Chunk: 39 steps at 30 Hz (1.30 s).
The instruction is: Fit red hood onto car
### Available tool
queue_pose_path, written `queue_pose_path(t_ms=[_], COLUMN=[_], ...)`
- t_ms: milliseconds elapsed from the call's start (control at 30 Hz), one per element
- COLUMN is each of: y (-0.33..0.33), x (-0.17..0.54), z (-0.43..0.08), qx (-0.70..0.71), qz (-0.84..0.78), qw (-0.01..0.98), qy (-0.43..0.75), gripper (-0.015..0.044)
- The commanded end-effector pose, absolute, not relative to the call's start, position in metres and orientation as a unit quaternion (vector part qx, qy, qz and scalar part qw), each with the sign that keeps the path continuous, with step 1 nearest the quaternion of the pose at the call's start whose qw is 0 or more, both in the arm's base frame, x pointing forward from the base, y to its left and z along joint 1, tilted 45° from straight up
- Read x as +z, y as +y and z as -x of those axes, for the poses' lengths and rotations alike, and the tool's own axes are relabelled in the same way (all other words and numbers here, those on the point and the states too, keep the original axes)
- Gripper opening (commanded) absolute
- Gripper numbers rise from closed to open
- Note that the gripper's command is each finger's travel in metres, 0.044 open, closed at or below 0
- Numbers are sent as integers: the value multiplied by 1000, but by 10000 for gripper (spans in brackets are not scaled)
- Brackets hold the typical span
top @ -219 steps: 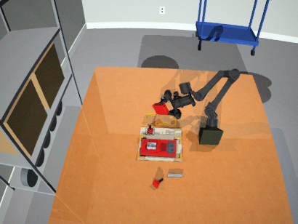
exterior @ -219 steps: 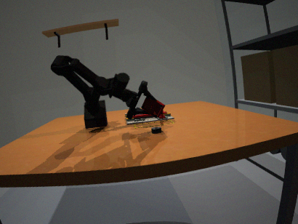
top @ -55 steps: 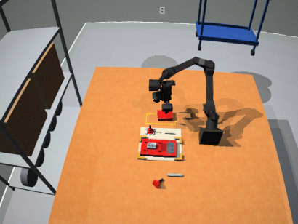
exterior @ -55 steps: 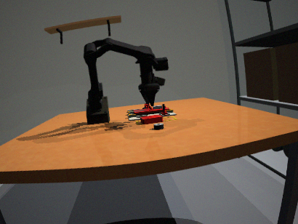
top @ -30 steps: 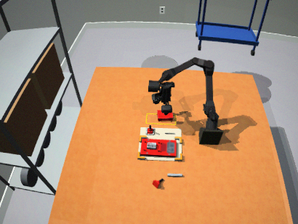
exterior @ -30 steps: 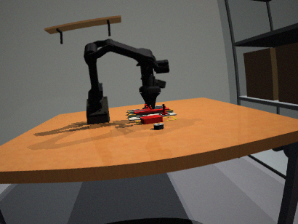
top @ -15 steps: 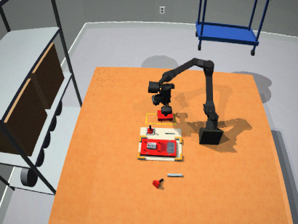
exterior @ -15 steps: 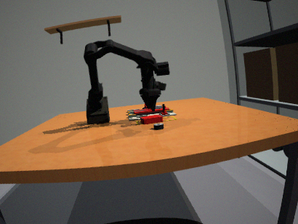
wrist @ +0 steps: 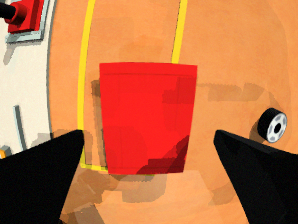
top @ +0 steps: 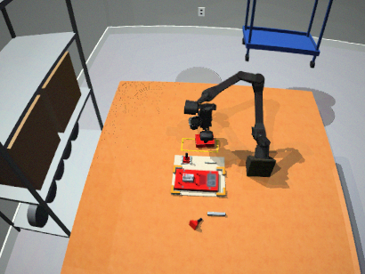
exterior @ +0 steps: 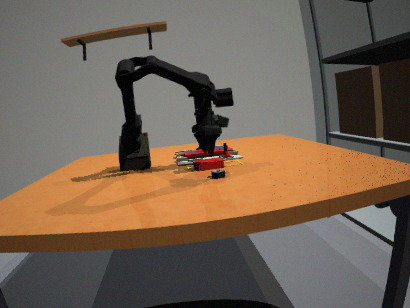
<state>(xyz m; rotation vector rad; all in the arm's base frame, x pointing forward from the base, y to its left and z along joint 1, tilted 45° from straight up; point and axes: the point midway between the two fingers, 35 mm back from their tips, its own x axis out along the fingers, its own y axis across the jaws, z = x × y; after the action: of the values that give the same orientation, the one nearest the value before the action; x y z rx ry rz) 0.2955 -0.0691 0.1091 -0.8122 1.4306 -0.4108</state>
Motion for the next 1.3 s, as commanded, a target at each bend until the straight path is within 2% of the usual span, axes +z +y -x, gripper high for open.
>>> queue_pose_path(t_ms=[0,1267], y=[-72,-87], x=[105,91], z=[-294,-296], qx=[-181,-182], qz=[362,363], qw=[658,658], qy=[635,634], gripper=[440,440])
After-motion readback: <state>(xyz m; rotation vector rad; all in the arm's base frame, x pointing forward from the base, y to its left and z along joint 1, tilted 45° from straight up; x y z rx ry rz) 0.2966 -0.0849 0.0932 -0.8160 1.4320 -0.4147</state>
